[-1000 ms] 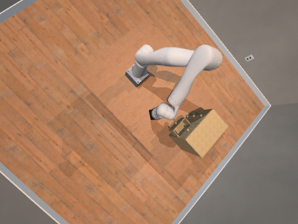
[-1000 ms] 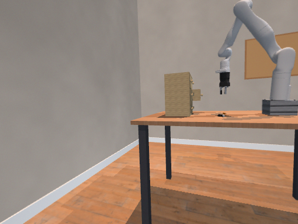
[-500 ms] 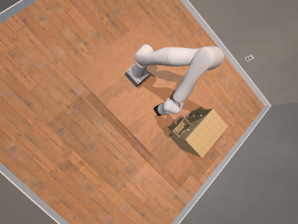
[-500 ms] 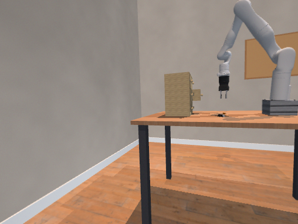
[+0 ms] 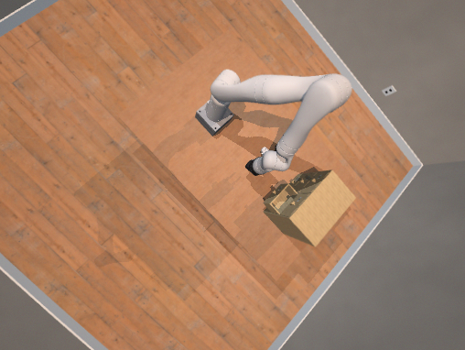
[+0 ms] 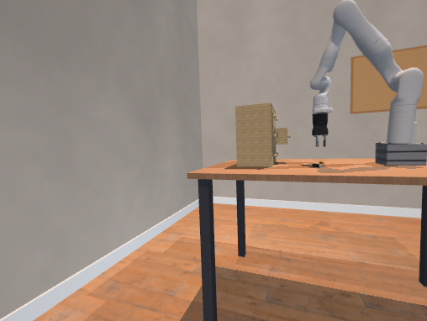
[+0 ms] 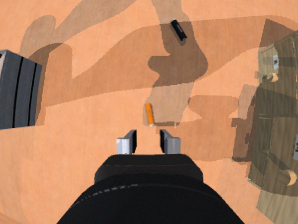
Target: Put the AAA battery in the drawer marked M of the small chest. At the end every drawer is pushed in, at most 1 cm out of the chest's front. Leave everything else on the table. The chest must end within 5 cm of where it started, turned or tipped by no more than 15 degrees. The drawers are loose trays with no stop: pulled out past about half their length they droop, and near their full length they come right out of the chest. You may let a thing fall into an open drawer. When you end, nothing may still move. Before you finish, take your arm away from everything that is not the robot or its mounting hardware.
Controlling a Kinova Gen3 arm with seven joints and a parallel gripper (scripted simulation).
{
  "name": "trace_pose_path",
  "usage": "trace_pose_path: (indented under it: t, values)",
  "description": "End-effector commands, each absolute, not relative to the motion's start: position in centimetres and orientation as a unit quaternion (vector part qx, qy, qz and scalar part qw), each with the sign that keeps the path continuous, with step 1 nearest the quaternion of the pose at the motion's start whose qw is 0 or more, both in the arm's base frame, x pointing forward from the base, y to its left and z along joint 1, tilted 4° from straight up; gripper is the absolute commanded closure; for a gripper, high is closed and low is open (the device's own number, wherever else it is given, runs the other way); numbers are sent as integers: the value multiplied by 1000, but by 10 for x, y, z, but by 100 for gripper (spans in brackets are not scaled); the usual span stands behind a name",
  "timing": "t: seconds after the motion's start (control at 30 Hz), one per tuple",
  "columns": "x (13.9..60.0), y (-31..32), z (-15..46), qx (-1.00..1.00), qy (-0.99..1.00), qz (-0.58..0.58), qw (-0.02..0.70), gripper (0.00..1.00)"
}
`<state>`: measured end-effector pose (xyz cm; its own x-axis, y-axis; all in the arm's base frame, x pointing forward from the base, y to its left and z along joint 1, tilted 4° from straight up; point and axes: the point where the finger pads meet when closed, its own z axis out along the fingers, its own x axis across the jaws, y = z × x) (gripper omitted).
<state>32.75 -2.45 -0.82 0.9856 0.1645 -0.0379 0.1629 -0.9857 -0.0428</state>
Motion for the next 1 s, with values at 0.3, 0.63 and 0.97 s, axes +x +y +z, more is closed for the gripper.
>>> trace_pose_path:
  t: [0.3, 0.63, 0.97]
  values:
    - [326, 0, -23, -988, -153, 21, 22, 33]
    - [325, 5, -26, -986, -166, 21, 22, 33]
    - [325, 5, -26, -985, -167, 21, 22, 33]
